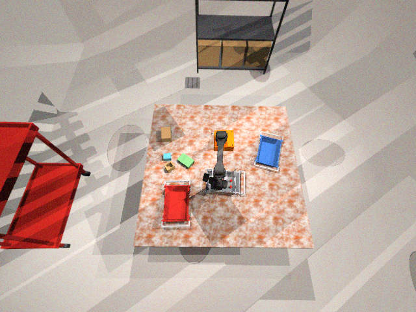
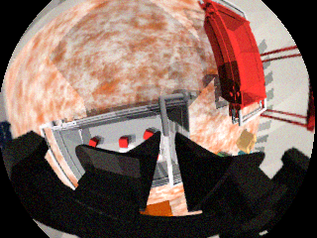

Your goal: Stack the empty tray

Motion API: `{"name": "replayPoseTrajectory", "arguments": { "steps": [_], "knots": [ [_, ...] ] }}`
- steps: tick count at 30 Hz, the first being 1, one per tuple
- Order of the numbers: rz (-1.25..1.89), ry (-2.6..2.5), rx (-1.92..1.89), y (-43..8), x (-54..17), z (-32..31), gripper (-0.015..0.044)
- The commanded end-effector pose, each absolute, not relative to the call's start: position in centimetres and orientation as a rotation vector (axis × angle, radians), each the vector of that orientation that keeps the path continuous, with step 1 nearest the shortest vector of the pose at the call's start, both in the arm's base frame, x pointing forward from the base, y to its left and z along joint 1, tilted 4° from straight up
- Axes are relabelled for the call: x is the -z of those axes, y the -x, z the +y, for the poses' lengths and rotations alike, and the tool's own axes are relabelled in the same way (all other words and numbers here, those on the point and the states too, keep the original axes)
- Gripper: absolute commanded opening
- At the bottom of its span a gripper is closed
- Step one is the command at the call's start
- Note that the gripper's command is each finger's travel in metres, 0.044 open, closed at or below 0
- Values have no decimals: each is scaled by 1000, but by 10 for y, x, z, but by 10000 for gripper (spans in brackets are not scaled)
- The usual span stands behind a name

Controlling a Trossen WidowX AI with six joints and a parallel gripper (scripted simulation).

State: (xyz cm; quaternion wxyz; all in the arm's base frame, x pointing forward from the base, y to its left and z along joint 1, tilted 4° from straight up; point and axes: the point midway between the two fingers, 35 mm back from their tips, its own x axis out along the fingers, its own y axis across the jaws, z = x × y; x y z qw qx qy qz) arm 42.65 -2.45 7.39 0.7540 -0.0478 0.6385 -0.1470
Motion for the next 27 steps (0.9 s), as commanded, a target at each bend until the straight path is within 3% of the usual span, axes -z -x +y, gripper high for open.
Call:
{"name": "replayPoseTrajectory", "arguments": {
  "steps": [1, 12, 27],
  "knots": [
    [1414, 84, 219, -423, -70, 48, 86],
    [1525, 85, -5, -363, -62, 217, 86],
    [1530, 86, -12, -362, -27, 221, 86]
  ]
}}
